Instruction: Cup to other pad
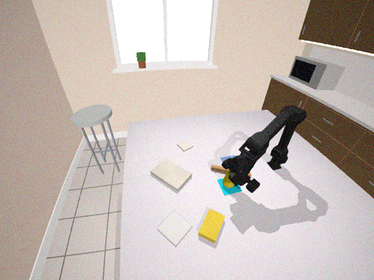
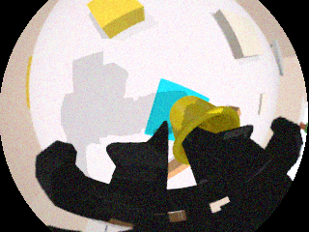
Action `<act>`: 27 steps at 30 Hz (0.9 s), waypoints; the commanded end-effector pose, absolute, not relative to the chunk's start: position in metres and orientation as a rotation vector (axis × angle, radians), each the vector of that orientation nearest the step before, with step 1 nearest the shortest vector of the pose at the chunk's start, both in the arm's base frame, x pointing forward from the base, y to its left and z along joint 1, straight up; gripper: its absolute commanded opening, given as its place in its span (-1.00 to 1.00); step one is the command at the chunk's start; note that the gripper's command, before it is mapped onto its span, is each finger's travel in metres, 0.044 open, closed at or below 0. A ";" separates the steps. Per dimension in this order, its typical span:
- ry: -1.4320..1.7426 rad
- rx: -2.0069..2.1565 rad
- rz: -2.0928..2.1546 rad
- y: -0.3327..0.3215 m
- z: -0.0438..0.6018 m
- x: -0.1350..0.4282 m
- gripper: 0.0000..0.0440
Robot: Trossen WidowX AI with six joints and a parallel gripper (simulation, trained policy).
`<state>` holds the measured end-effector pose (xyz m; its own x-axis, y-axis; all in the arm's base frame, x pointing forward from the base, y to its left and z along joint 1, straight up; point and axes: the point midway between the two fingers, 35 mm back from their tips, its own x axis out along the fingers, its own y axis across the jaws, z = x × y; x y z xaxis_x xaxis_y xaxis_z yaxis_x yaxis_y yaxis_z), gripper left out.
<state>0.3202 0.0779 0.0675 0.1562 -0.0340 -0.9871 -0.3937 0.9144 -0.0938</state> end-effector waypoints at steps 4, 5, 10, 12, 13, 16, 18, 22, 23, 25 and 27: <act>1.349 -0.336 0.259 0.079 0.075 0.326 -0.32; 1.340 -0.330 0.260 0.079 0.077 0.327 -0.31; 1.314 -0.313 0.271 0.079 0.086 0.326 -0.29; 1.309 -0.304 0.276 0.080 0.089 0.324 -0.26; 1.306 -0.299 0.279 0.080 0.091 0.323 -0.25; 1.296 -0.285 0.285 0.080 0.098 0.320 -0.20; 1.287 -0.275 0.287 0.080 0.104 0.318 -0.16; 1.266 -0.256 0.289 0.080 0.116 0.316 -0.09; 1.259 -0.252 0.289 0.080 0.119 0.315 -0.07; 1.245 -0.244 0.289 0.079 0.125 0.315 -0.03; 1.229 -0.237 0.289 0.079 0.133 0.314 0.03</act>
